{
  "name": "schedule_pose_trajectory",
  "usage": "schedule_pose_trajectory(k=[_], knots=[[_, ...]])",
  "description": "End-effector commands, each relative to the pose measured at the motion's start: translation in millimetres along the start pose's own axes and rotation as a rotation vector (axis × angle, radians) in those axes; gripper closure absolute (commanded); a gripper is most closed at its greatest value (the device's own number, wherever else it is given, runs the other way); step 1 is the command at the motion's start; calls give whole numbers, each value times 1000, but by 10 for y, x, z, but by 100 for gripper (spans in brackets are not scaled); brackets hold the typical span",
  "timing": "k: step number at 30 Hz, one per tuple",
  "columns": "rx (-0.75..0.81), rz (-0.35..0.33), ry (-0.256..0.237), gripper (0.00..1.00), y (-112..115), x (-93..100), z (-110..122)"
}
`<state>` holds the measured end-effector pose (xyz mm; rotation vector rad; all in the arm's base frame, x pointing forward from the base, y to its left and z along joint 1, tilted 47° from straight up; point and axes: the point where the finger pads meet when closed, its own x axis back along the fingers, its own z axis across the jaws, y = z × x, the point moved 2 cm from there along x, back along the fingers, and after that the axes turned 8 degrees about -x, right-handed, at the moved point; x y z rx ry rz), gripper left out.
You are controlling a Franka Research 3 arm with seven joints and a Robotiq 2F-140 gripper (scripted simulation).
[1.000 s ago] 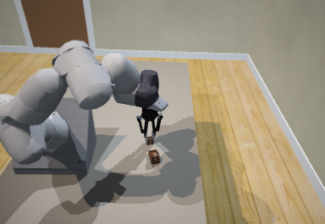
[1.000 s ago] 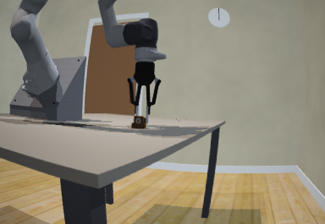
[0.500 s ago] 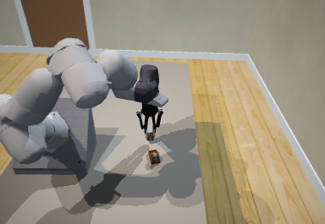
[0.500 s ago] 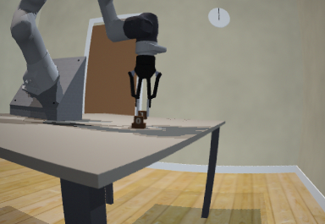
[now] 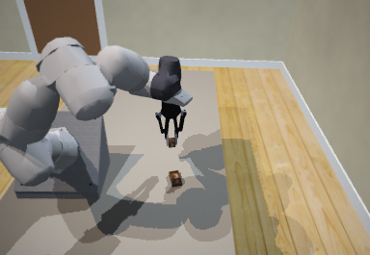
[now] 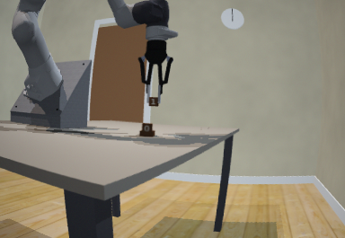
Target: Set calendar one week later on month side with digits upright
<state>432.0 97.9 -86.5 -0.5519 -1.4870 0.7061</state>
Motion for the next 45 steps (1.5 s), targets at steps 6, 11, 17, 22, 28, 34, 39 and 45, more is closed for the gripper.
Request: schedule_pose_trajectory(k=[6,11,17,22,28,34,39,45], knots=[[18,18,15,83,-50,-3,42],[28,18,14,83,-411,53,-48],[42,18,15,83,-963,115,-126],[42,18,15,83,-963,115,-126],[42,18,15,83,-963,115,-126],[42,18,15,83,-964,90,-125],[42,18,15,83,-965,41,-125],[42,18,15,83,-967,-124,-123]])
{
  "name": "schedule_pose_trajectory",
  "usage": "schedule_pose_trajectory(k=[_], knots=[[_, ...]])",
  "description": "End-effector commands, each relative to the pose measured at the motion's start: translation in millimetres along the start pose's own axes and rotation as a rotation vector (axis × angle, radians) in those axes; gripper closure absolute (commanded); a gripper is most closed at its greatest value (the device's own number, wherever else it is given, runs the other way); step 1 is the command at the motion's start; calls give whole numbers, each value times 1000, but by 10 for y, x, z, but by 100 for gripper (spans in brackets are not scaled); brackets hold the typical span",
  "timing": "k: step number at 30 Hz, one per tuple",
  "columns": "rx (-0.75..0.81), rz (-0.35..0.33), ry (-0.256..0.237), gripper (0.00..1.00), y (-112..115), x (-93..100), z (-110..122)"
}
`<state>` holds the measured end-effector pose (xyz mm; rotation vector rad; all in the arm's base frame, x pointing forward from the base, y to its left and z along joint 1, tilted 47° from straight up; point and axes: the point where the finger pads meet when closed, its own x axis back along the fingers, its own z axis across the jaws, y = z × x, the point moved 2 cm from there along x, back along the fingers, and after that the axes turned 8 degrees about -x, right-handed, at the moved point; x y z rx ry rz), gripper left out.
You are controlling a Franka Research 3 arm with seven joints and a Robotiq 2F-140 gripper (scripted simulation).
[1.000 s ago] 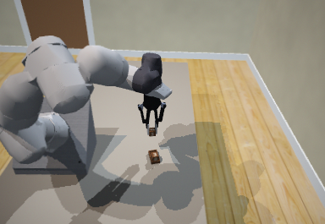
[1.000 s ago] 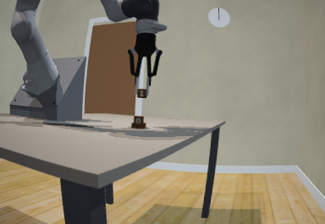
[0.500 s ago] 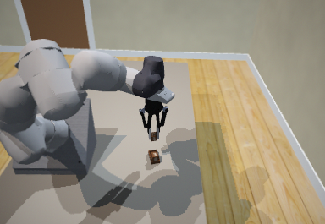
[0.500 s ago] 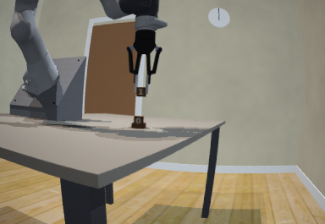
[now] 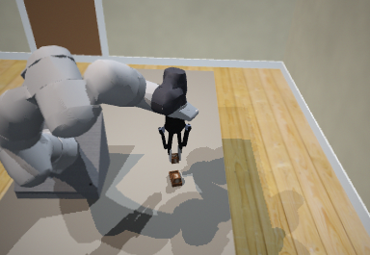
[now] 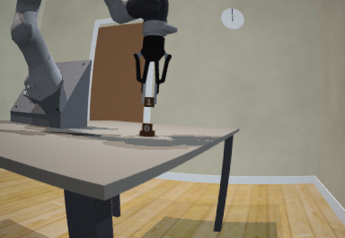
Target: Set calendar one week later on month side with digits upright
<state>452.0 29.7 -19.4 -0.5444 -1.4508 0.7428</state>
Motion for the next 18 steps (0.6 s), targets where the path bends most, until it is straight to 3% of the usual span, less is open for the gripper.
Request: schedule_pose_trajectory(k=[1,9,18], knots=[[5,-3,-2,83,4,-124,-8],[5,-3,-2,83,5,-369,-10],[5,-3,-2,83,5,-480,-10]])
